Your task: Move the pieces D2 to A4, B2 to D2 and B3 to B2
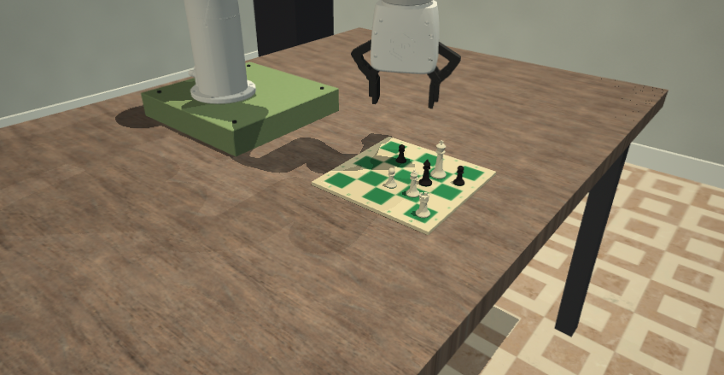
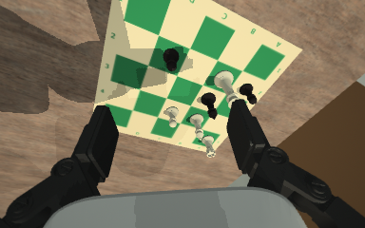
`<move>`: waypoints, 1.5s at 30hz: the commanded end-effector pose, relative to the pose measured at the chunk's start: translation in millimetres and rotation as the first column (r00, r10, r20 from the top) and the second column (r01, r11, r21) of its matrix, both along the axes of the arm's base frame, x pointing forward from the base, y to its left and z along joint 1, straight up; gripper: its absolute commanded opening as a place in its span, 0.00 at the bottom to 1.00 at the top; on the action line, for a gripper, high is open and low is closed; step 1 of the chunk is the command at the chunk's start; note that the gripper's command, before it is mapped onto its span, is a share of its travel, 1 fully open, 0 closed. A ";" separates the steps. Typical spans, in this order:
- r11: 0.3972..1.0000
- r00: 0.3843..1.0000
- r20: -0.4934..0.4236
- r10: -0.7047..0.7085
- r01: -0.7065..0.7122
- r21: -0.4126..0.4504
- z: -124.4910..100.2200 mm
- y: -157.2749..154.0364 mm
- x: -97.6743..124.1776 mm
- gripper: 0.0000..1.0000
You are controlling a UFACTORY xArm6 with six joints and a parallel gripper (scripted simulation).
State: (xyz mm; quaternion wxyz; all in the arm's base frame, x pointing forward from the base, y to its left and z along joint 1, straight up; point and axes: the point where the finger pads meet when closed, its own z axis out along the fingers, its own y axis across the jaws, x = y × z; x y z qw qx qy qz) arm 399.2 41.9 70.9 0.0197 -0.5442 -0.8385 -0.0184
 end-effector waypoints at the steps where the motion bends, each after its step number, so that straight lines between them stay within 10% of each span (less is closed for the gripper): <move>1: 0.986 0.987 0.004 -0.162 0.162 -0.033 -2.7 0.3 1.7 1.00; 9: 0.890 0.891 0.006 -0.453 0.453 -0.054 -6.4 0.2 1.4 1.00; 10: 0.890 0.891 0.006 -0.453 0.453 -0.054 -6.4 0.2 1.4 0.34; 45: 0.890 0.891 0.006 -0.453 0.453 -0.054 -6.5 0.2 1.4 0.34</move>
